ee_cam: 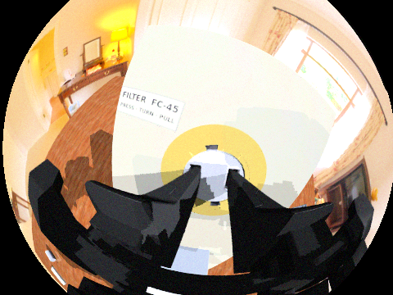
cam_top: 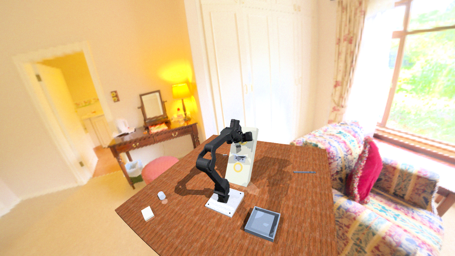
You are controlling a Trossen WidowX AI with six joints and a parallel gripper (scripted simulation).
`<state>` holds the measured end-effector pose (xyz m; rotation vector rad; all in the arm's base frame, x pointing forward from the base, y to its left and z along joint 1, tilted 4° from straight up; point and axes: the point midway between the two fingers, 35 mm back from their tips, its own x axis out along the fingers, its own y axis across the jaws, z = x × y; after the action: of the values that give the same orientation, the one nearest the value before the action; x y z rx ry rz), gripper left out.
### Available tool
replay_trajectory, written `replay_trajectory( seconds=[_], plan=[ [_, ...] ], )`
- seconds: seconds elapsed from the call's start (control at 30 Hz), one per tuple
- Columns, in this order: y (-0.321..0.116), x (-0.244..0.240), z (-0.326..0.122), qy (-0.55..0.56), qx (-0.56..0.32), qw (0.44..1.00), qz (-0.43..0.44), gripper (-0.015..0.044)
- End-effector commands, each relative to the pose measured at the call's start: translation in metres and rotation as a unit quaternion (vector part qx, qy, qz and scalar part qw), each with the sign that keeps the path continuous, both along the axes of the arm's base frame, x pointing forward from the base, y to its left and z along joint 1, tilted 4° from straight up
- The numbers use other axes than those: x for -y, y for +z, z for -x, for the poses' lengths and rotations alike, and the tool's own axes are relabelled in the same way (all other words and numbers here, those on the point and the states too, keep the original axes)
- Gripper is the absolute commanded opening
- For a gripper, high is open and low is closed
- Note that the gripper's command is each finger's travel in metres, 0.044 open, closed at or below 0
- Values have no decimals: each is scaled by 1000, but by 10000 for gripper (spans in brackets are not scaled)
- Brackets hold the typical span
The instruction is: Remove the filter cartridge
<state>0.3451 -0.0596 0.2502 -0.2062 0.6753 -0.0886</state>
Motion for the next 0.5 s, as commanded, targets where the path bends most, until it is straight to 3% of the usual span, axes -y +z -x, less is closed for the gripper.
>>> replay_trajectory(
  seconds=[0.0, 0.47],
  plan=[
    [-4, 0, -4, 2, -2, 1000, 1, 107],
    [-2, 1, -2, 0, 0, 1000, 0, 87]
  ],
)
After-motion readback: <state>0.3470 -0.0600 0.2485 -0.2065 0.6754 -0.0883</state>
